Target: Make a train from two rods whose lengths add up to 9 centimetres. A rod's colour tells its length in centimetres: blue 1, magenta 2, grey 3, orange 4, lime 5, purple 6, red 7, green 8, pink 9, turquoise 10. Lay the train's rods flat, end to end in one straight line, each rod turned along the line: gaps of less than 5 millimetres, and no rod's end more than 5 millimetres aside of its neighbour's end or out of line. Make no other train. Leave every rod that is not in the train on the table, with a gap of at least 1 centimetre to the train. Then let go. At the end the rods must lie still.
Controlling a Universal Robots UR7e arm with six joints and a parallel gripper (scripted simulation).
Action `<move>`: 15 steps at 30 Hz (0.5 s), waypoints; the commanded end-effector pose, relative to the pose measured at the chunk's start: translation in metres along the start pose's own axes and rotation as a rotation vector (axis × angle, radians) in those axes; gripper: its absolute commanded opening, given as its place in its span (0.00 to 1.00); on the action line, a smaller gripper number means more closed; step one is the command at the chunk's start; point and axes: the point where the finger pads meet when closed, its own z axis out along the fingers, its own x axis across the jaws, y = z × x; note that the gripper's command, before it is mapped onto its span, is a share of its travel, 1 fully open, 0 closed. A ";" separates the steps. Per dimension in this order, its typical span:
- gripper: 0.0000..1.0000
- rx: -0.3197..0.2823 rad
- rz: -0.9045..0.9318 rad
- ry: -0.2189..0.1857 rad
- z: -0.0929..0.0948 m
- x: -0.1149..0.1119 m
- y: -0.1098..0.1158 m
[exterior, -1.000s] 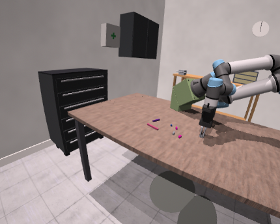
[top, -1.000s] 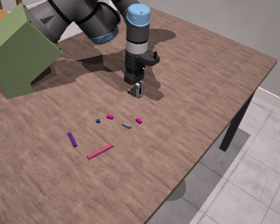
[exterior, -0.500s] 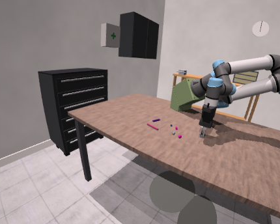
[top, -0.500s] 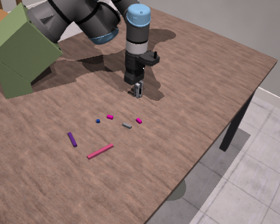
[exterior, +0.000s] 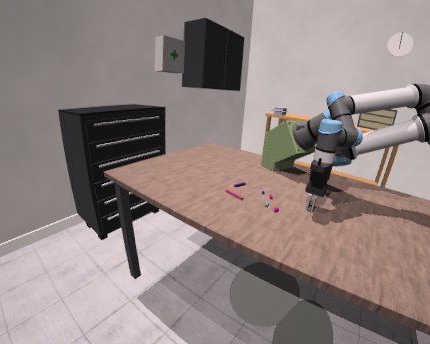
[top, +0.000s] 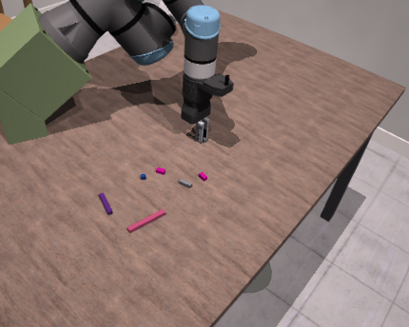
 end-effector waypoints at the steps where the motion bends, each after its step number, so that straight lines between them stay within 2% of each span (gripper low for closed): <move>1: 0.24 0.000 0.000 0.000 -0.001 0.000 0.000; 15: 0.24 0.000 0.000 0.000 -0.012 0.000 0.000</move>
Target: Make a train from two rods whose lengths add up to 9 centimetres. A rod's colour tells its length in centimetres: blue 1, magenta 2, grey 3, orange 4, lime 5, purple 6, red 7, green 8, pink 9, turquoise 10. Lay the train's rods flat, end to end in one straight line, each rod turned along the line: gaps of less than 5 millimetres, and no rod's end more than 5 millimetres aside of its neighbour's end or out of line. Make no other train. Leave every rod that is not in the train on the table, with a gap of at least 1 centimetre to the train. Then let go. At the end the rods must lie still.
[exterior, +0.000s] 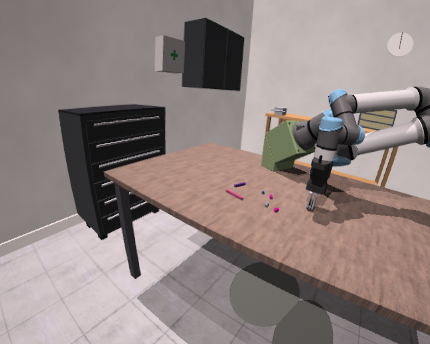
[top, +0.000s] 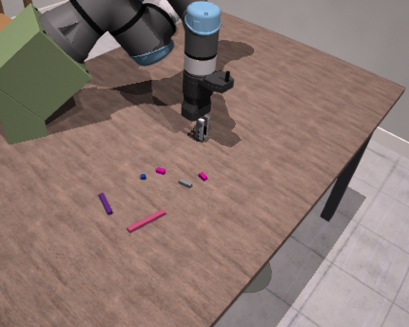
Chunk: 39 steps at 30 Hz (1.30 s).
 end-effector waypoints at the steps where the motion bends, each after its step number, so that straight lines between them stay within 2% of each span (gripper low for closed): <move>1: 0.24 0.001 0.000 0.000 -0.003 0.000 0.000; 18: 0.24 0.001 0.000 0.000 -0.032 0.000 0.000; 33: 0.24 0.001 0.000 0.000 -0.070 0.000 0.000; 39: 0.24 0.001 0.000 0.000 -0.078 0.000 0.000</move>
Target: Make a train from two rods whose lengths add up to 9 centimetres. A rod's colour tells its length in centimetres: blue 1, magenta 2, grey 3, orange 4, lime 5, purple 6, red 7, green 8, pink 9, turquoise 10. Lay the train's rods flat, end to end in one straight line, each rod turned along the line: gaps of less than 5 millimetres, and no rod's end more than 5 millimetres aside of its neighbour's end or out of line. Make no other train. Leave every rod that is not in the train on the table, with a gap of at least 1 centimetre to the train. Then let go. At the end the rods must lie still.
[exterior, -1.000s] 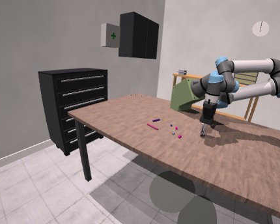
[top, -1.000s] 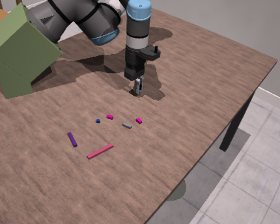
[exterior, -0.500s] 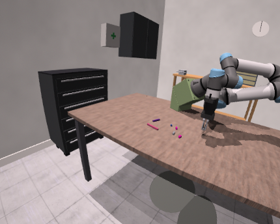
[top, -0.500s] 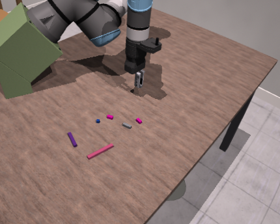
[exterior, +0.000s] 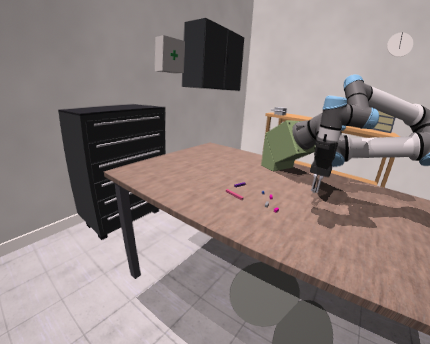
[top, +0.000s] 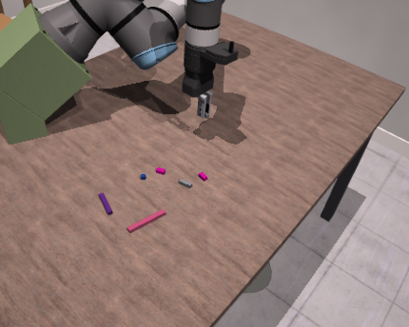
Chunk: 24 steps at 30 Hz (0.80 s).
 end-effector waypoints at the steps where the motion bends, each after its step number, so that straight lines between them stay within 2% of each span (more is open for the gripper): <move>1: 0.24 0.000 0.000 0.000 -0.007 0.000 0.000; 10: 0.24 0.000 0.000 0.000 -0.017 0.000 0.000; 24: 0.24 0.000 0.000 0.000 -0.018 0.000 0.000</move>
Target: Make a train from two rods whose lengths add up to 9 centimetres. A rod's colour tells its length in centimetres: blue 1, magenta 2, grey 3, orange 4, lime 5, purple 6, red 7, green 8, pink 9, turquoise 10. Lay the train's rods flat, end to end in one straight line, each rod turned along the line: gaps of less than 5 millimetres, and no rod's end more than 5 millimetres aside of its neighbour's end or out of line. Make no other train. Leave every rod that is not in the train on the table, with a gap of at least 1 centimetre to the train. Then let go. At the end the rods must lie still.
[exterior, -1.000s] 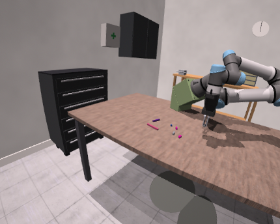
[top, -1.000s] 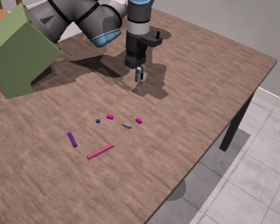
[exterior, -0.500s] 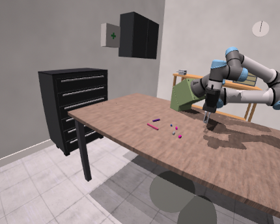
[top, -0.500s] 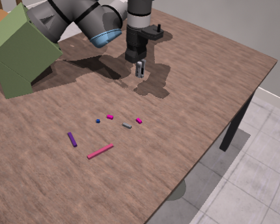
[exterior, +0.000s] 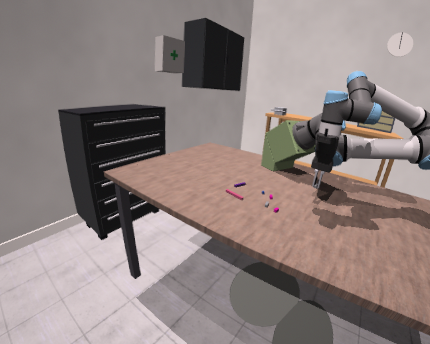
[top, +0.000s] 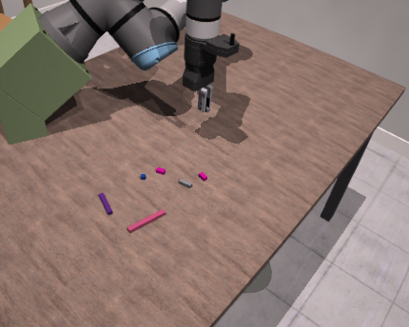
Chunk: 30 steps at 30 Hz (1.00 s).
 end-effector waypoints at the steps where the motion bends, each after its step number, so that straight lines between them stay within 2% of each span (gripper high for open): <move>1: 0.24 0.000 0.000 0.000 0.000 0.000 0.000; 15: 0.24 0.000 -0.073 0.000 -0.002 0.003 -0.004; 23: 0.24 0.000 -0.209 0.000 -0.004 0.010 -0.010; 30: 0.24 0.000 -0.455 0.000 -0.006 0.023 -0.020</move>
